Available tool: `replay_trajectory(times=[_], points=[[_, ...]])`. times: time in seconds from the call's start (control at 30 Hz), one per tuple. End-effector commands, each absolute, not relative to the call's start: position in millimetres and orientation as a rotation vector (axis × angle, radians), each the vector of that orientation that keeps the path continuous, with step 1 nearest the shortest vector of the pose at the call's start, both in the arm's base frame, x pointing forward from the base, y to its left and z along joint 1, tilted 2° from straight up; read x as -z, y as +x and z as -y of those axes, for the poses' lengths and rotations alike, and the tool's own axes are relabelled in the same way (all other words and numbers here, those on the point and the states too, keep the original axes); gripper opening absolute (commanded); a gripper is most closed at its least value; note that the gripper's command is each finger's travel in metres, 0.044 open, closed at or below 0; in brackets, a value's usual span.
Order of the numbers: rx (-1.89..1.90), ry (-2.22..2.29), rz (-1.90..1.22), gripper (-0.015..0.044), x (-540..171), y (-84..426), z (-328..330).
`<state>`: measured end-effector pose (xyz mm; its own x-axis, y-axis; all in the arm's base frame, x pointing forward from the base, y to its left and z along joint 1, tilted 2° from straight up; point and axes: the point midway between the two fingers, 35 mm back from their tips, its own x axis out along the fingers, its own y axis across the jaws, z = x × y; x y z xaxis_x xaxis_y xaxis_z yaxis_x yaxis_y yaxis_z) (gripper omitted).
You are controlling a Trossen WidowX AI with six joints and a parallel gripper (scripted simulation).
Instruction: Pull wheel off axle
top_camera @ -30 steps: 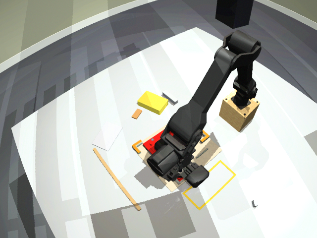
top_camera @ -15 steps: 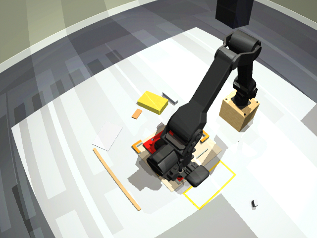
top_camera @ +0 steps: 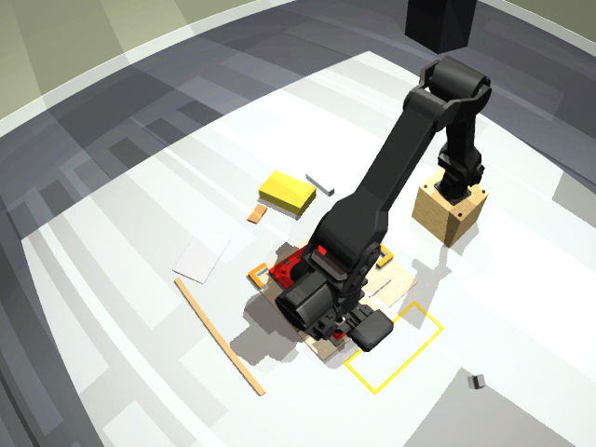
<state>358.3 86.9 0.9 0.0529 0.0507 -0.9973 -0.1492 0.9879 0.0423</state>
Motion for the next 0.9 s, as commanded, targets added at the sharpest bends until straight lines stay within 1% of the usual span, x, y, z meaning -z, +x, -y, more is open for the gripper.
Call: replay_trajectory(times=[0.0,0.87], points=[[-0.151,-0.079,-1.512,0.0000,-4.5,357.6,-86.5],[-0.149,-0.079,-1.512,0.0000,-13.1,357.4,-86.1]])
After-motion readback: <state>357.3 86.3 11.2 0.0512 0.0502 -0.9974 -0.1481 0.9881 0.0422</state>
